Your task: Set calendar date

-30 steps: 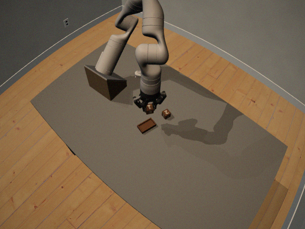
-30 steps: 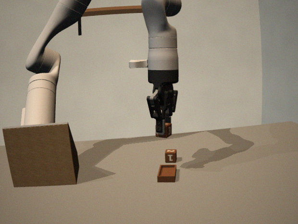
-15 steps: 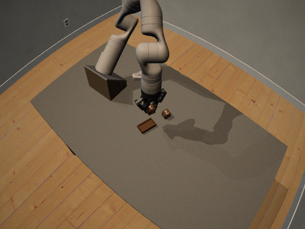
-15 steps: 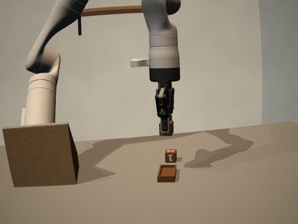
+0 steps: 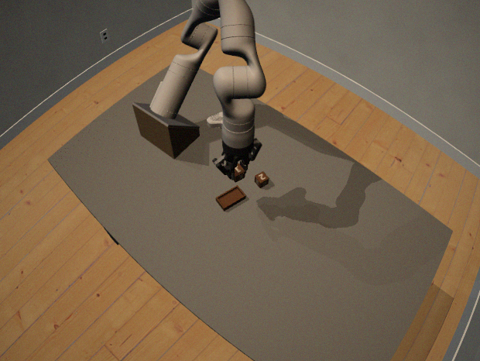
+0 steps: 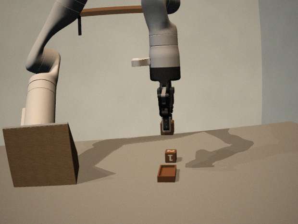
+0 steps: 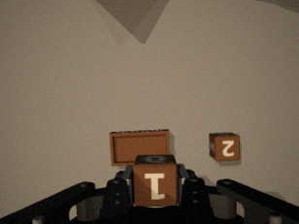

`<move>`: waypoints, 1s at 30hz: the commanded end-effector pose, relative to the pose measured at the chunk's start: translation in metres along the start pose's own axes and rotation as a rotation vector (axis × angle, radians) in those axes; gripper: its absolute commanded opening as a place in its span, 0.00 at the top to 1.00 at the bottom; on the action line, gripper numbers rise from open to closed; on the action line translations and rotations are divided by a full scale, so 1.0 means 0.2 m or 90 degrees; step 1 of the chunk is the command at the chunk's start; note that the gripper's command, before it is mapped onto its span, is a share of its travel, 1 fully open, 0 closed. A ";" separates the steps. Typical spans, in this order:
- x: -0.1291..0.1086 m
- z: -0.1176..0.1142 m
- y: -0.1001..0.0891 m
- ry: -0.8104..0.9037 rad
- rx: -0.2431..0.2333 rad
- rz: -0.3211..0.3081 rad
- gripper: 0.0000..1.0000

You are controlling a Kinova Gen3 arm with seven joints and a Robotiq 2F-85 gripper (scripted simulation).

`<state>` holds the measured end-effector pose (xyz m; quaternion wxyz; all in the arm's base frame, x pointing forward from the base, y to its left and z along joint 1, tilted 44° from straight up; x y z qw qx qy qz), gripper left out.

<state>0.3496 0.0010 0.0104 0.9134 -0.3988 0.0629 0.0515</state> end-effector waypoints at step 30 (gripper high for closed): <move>0.00 0.00 0.08 0.000 0.000 0.000 0.72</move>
Point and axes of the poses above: the point where the finger pads meet when closed, its own y axis out along the fingers, its own z axis across the jaws, x = y × z, the point moved 3 cm from there along -y, back along the fingers, and after that the axes turned 6 degrees about -y, right-handed, at the moved point
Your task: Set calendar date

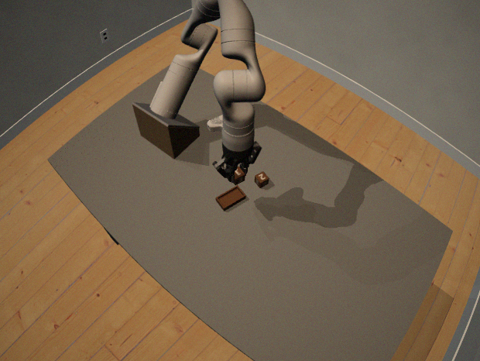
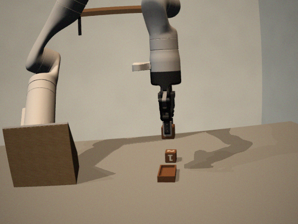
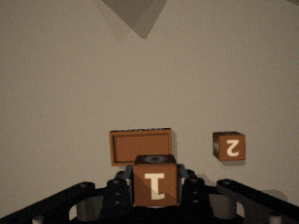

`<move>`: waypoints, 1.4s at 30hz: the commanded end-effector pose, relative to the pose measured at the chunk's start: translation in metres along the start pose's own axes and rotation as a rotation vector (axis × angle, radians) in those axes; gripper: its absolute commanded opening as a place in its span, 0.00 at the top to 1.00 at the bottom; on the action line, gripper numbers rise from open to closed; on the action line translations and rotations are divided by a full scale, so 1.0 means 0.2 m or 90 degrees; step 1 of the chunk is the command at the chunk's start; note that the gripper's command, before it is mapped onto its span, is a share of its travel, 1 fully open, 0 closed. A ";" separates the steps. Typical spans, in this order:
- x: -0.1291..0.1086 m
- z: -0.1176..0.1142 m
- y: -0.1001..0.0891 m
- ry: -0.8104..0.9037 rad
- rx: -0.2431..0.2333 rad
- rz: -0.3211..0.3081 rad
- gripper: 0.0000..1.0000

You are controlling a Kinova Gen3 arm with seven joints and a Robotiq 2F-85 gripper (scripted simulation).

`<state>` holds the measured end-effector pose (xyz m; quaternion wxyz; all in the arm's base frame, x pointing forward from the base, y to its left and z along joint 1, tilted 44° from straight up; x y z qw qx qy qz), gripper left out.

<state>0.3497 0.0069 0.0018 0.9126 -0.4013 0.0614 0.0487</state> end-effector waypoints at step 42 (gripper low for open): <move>-0.02 0.00 0.27 0.000 0.003 0.005 0.72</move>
Point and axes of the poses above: the point where the finger pads meet when closed, its own y axis out along the fingers, its own z axis across the jaws, x = y × z, the point moved 3 cm from there along -y, back along the fingers, and after that the axes turned 6 degrees about -y, right-handed, at the moved point
